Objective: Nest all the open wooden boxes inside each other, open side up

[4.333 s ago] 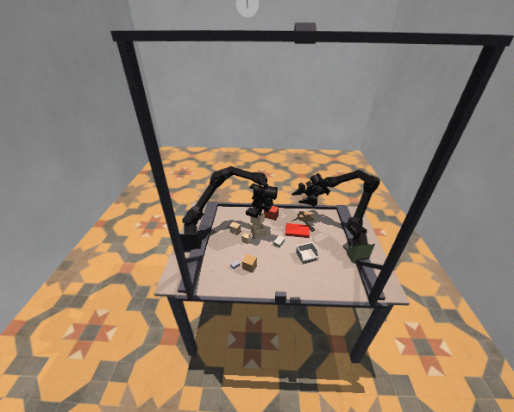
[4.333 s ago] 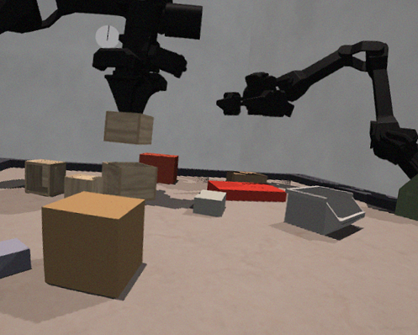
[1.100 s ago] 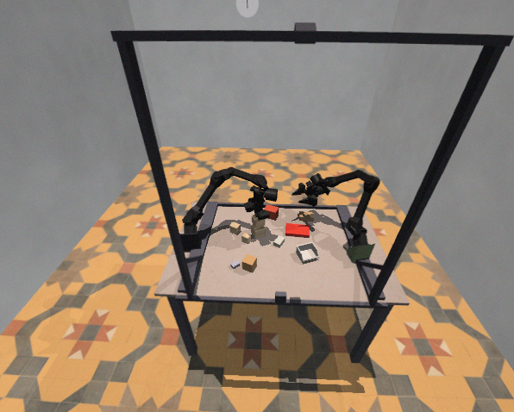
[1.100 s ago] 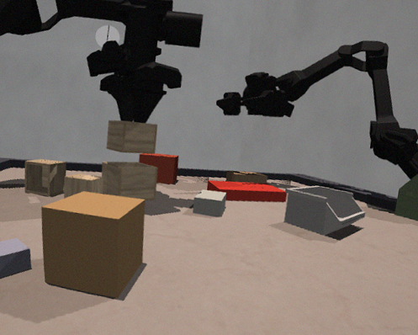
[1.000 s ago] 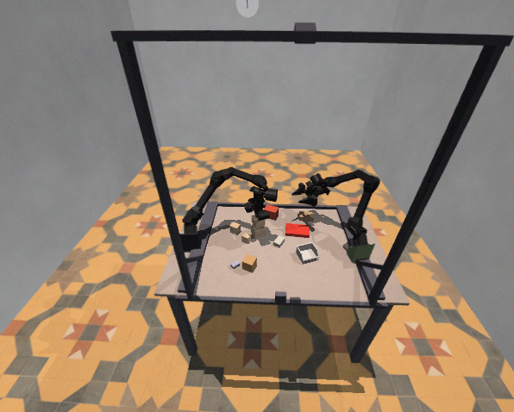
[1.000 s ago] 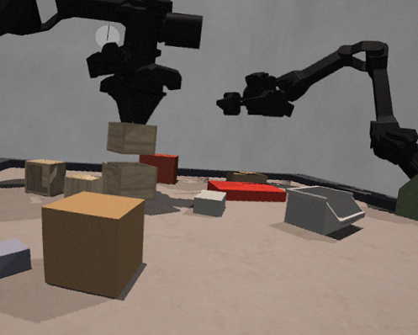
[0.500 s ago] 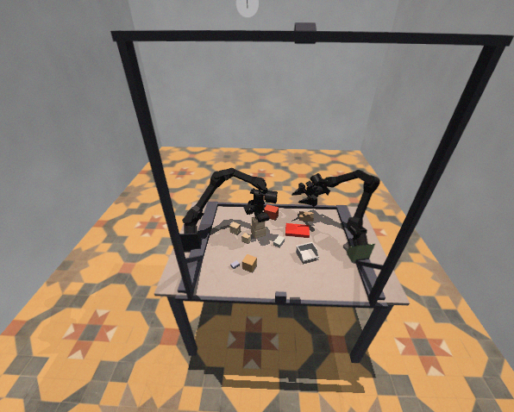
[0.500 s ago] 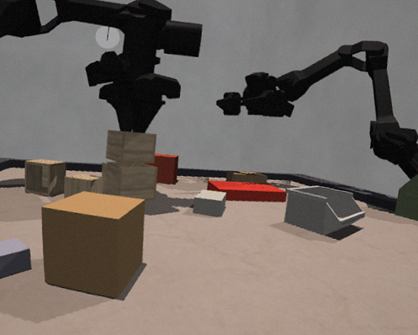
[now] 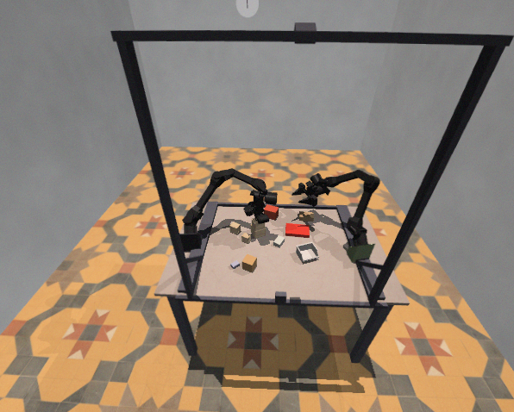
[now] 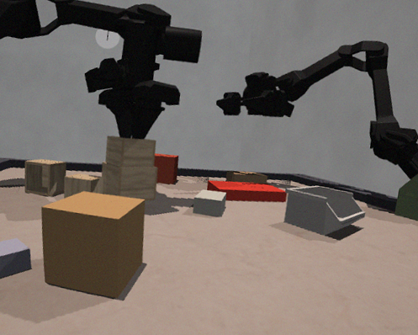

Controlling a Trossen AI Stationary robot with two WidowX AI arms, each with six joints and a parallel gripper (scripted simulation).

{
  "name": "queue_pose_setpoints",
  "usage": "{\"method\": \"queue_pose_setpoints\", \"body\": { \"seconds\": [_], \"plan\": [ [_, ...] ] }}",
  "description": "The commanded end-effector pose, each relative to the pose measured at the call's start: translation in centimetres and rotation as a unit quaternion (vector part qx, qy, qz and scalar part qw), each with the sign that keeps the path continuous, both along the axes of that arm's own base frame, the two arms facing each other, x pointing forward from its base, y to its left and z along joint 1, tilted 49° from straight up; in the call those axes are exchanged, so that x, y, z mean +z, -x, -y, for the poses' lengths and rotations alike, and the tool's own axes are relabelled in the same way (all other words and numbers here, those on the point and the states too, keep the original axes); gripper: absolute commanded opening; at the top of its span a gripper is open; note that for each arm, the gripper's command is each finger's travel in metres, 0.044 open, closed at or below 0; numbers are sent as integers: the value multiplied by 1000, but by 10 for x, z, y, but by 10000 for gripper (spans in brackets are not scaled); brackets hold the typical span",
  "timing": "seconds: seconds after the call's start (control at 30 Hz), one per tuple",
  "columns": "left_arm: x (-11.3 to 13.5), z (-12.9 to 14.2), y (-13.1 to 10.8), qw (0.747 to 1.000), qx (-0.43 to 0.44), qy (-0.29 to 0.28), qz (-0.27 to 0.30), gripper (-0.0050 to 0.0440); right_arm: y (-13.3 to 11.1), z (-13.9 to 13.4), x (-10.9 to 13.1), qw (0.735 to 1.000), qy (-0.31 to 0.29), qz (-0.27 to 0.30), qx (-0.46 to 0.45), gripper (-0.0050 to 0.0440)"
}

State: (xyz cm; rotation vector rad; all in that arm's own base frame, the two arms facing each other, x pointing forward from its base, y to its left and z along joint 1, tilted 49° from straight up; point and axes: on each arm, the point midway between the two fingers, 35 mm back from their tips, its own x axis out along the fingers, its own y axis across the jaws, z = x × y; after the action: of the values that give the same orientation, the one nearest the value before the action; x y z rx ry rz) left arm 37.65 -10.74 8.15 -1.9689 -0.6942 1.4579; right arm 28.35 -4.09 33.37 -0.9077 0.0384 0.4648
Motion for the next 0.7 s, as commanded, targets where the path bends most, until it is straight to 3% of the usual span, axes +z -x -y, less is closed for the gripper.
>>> {"method": "queue_pose_setpoints", "body": {
  "seconds": [0.0,0.67],
  "plan": [
    [7,-1,-1,1000,-3,6,12,270,4,-2,8,1000,11,13,0,400],
    [-8,-18,-9,1000,-3,6,12,270,4,-2,8,1000,11,13,0,400]
  ]
}}
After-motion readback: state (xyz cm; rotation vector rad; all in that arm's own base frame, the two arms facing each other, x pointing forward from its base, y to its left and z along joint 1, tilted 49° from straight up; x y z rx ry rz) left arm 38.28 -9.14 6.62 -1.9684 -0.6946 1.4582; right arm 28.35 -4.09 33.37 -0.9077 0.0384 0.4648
